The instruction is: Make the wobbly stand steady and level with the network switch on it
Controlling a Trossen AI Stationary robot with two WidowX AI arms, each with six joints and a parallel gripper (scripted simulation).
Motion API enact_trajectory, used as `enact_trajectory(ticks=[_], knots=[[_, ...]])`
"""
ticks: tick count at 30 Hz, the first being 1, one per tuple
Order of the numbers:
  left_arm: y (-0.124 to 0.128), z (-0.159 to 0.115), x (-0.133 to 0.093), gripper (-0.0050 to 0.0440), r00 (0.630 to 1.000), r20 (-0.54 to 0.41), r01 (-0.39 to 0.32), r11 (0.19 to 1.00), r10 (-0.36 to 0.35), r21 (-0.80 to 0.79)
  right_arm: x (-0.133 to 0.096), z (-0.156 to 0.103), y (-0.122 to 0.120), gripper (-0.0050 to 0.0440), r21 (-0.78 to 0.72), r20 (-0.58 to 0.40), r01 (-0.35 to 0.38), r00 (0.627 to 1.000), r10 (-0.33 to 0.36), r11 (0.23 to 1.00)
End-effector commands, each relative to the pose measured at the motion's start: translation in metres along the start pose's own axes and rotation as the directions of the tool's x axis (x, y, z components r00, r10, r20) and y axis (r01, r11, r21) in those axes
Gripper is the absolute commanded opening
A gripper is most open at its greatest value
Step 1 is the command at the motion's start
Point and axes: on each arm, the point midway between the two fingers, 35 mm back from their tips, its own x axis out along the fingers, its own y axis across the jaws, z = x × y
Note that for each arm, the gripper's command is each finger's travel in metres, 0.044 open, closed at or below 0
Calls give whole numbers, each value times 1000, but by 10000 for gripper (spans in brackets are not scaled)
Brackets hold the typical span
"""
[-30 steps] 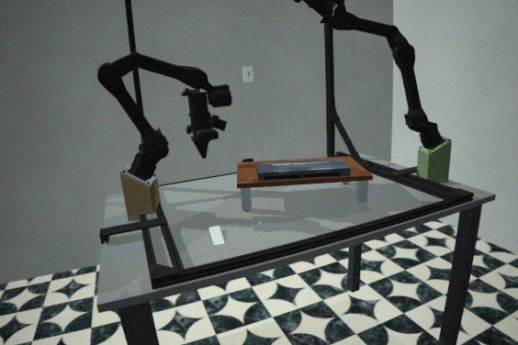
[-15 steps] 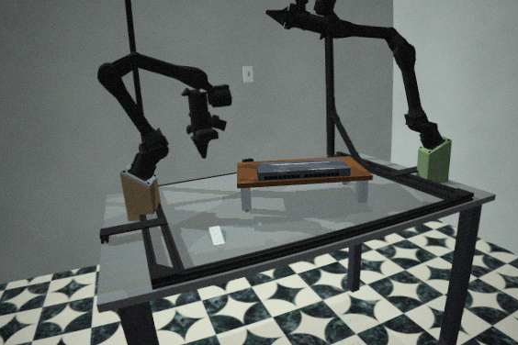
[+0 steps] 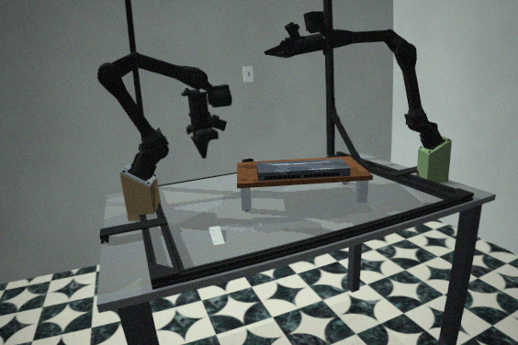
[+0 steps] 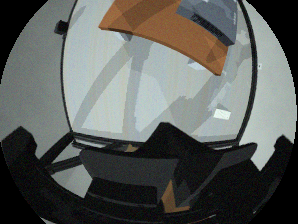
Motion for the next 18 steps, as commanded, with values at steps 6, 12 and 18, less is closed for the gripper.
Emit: enact_trajectory(ticks=[6, 12, 18], knots=[[3, -99, -10, 0, 946, -323, -15, 1000, 10, -12, 0, 0, 0, 0, 0, 0, 0, 1000, 0, 1000], [4, -121, -11, 0, 920, -392, -19, 1000, 14, -10, 0, 0, 0, 0, 0, 0, 0, 1000, 0, 1000], [6, -194, -45, 0, 778, -628, -36, 999, 21, -12, 0, 0, 0, 0, 0, 0, 0, 1000, 0, 1000]])
